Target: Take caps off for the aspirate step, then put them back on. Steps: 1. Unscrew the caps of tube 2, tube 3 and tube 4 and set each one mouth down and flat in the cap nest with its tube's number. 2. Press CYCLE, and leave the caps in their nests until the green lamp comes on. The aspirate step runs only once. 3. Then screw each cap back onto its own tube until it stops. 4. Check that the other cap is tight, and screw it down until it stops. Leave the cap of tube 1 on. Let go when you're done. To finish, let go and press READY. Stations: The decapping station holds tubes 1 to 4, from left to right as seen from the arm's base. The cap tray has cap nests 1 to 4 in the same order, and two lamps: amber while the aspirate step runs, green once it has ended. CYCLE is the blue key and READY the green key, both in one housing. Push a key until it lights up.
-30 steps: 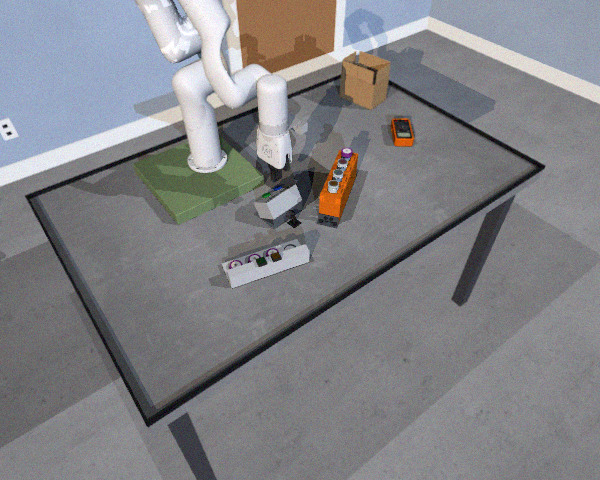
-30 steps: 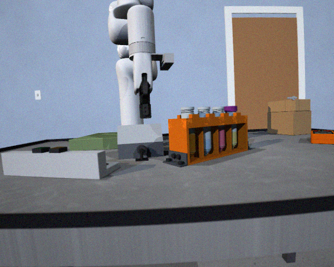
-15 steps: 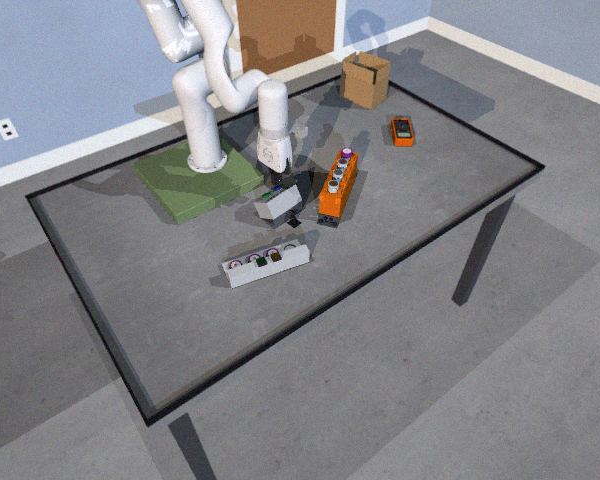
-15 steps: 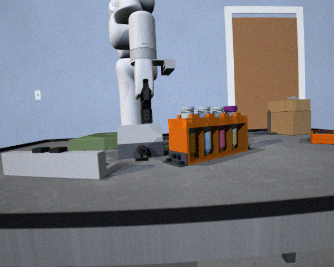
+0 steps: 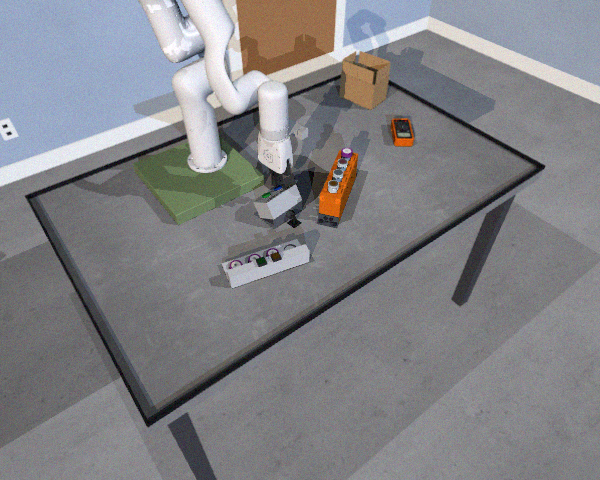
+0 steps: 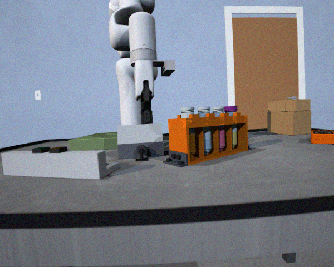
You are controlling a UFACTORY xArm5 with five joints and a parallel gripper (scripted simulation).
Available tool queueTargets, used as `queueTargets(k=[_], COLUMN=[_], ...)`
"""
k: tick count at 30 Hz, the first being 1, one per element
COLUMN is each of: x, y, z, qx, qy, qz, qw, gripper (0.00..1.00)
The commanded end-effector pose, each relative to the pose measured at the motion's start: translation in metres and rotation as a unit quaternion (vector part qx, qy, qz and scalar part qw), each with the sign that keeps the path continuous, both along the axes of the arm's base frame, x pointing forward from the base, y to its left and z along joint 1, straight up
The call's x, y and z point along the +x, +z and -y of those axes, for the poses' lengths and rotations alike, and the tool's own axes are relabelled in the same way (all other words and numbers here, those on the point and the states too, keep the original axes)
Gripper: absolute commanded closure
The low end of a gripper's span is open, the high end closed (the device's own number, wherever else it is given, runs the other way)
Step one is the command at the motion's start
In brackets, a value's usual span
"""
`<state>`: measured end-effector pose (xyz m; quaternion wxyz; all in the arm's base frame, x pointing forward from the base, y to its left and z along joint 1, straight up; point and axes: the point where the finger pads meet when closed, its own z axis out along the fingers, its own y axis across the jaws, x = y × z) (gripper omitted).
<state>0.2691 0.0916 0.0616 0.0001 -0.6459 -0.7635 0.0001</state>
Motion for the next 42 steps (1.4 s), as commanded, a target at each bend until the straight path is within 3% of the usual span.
queueTargets(k=[1, 42], x=[0.001, 0.001], y=[0.000, -0.012], z=[0.000, 0.000], qx=[0.001, 0.001], qy=[0.000, 0.000], qz=[0.001, 0.001], qw=[1.000, 1.000], gripper=[1.00, 1.00])
